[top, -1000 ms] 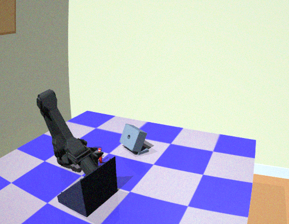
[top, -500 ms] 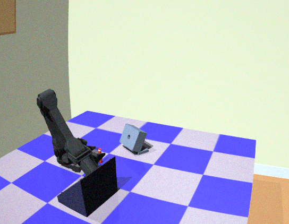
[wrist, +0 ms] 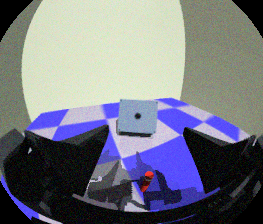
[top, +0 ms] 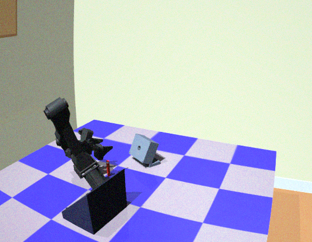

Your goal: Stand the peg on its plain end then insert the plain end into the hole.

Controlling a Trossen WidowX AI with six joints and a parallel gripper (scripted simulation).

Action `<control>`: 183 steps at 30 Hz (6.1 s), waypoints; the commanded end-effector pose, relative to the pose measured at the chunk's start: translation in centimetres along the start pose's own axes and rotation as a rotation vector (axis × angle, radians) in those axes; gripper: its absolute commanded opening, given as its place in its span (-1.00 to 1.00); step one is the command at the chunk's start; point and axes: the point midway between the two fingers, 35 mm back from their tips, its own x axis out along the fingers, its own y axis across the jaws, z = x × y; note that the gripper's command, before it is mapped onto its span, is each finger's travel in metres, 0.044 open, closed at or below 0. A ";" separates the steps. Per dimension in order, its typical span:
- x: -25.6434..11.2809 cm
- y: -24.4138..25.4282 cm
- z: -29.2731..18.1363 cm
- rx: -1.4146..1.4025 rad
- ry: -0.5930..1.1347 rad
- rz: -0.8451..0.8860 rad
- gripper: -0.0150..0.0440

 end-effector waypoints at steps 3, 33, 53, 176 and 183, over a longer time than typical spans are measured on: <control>-0.9 -0.5 4.5 -0.004 -0.014 0.032 1.00; 0.5 -2.7 2.3 -0.450 0.438 -0.151 1.00; 0.7 -3.9 -1.3 -0.470 1.075 -0.198 1.00; 3.0 -1.4 -3.0 -0.060 1.463 0.043 -0.49; 2.6 -1.6 -0.7 -0.054 1.466 0.045 -0.49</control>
